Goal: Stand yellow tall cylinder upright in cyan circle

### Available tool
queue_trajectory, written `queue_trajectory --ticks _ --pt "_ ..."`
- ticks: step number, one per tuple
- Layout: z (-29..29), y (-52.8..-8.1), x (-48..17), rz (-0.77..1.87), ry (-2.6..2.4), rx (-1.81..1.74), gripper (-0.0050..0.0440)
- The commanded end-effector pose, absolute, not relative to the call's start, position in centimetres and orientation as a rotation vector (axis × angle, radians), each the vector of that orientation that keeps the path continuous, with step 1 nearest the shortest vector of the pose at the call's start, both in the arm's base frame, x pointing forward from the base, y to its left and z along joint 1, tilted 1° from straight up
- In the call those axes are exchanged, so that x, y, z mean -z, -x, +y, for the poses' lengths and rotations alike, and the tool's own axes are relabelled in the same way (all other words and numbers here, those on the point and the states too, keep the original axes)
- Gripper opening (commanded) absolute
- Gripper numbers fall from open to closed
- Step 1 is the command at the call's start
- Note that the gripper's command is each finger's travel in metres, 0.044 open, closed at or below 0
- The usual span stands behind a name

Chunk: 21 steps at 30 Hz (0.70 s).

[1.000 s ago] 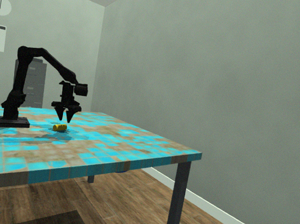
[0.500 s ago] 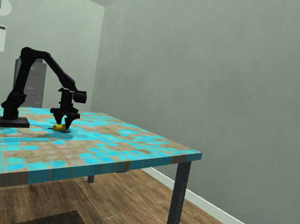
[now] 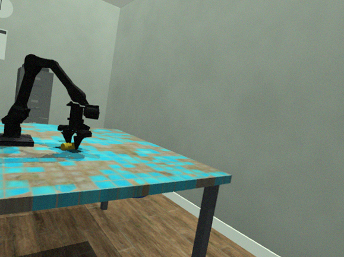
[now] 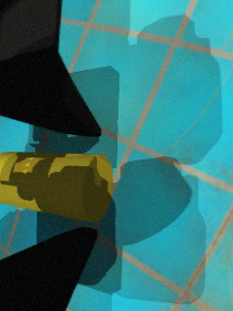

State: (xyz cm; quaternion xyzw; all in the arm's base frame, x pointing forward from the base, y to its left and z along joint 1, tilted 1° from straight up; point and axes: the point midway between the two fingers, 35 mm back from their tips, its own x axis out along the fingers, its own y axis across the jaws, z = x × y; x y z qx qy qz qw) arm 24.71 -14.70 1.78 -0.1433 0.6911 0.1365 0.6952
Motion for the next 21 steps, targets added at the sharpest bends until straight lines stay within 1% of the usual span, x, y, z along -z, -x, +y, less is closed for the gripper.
queue_trajectory --ticks 1,15,17,21 --pt "-14.96 -25.04 -2.35 1.526 0.333 -0.291 0.0218" --pt "-14.96 -25.04 -2.35 1.526 0.333 -0.291 0.0124" --pt "-14.96 -25.04 -2.35 1.526 0.333 -0.291 0.0124" --pt "-14.96 -25.04 -2.35 1.526 0.333 -0.291 0.0105"
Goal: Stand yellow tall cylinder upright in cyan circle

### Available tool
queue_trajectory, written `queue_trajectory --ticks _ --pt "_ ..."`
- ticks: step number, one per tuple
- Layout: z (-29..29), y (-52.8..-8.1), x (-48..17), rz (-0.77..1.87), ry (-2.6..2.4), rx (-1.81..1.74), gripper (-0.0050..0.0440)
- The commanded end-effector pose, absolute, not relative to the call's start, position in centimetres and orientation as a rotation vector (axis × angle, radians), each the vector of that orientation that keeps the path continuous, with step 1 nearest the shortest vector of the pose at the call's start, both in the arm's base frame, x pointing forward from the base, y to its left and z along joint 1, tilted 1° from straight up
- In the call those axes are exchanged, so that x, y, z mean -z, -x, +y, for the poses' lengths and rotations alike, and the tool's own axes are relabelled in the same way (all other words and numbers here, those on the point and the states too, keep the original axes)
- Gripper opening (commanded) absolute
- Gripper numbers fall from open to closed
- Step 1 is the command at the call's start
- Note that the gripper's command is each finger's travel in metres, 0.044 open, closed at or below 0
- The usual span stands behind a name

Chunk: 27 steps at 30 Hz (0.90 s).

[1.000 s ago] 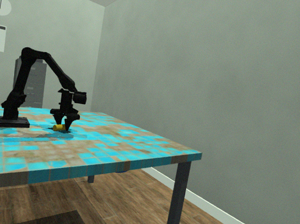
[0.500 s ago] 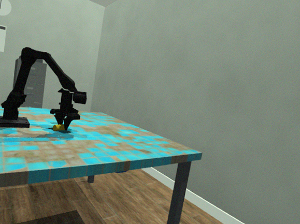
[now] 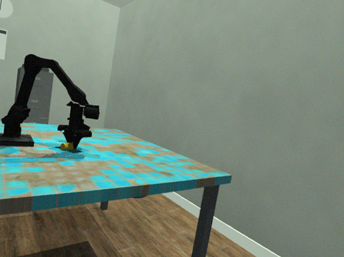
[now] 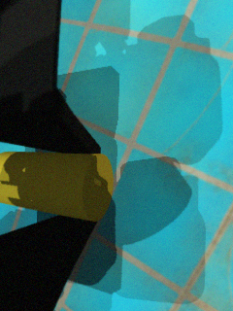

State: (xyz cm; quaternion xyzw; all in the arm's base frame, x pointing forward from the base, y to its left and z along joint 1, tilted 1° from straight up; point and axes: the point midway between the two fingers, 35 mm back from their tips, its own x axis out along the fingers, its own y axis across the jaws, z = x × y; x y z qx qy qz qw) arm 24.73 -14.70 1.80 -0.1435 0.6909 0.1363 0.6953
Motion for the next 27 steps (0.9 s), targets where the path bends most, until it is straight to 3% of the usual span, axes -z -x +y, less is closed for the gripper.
queue_trajectory --ticks 1,27 --pt "-15.0 -25.0 -2.3 1.530 0.333 -0.292 0.0105" --pt "-15.3 -25.7 -10.2 1.512 0.344 -0.278 0.0105"
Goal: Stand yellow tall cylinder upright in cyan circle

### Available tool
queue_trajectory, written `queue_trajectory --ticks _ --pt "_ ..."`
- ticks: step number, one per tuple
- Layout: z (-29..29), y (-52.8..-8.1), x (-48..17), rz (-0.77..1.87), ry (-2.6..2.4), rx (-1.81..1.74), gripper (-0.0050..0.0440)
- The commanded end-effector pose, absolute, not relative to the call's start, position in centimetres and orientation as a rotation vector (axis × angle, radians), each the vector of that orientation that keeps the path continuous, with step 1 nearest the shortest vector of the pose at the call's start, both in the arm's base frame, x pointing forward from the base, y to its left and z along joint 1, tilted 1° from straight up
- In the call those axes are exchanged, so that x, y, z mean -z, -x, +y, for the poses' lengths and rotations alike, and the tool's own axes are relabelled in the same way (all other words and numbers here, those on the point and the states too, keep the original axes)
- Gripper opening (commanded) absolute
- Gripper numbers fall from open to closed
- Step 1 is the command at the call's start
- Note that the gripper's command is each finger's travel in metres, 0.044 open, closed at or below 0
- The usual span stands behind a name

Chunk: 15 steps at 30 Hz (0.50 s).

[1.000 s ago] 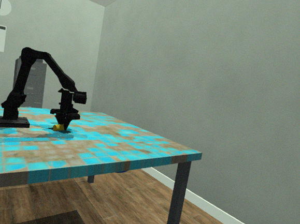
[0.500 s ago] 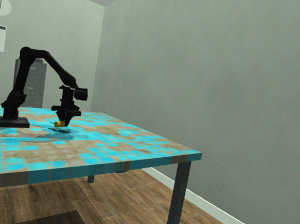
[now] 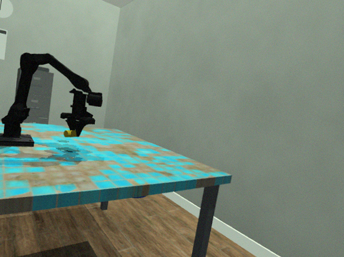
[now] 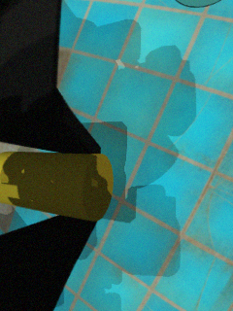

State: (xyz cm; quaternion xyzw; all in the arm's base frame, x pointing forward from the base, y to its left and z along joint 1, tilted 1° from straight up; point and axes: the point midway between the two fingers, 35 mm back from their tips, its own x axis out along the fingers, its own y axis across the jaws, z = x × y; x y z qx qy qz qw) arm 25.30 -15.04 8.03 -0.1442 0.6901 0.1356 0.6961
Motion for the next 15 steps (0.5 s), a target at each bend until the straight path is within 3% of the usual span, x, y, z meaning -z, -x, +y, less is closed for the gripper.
queue_trajectory --ticks 1,15 --pt "-15.3 -25.7 -10.5 1.512 0.344 -0.278 0.0105" --pt "-14.9 -25.0 -14.5 1.512 0.344 -0.278 0.0105"
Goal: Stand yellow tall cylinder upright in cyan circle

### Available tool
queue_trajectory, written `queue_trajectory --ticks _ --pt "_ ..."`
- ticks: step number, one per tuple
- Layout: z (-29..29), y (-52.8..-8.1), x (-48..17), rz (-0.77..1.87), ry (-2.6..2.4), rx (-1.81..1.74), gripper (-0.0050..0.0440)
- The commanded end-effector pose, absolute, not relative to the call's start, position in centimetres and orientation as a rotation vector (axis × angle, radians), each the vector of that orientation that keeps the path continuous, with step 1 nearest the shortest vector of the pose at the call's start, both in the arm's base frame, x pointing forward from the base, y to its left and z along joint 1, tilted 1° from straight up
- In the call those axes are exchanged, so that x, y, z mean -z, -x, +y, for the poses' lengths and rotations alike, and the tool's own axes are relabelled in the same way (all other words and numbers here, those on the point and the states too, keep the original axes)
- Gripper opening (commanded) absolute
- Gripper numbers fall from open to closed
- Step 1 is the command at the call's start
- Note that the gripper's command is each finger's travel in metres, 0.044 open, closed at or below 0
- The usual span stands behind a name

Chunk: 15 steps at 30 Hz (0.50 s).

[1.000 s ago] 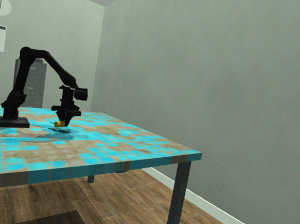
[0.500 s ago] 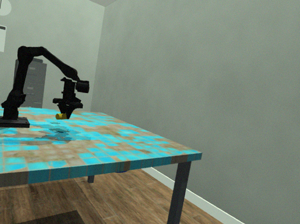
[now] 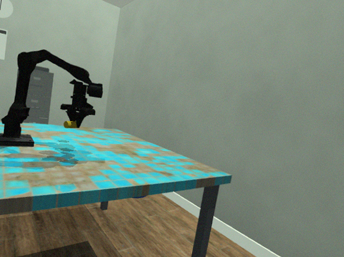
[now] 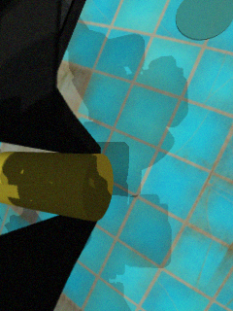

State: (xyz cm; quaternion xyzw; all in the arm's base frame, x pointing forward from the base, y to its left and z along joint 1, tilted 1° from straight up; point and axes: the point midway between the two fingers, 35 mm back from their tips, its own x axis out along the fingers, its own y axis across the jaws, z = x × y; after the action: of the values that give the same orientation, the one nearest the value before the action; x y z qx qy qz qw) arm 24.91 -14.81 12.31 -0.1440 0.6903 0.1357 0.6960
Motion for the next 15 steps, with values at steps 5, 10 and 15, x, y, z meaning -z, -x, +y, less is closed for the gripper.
queue_trajectory --ticks 5,10,15 --pt "-14.8 -24.9 -15.1 1.511 0.344 -0.278 0.0105" --pt "-14.5 -24.9 -14.7 1.524 0.339 -0.291 0.0105" --pt "-12.9 -25.1 -14.8 1.521 0.359 -0.314 0.0105"
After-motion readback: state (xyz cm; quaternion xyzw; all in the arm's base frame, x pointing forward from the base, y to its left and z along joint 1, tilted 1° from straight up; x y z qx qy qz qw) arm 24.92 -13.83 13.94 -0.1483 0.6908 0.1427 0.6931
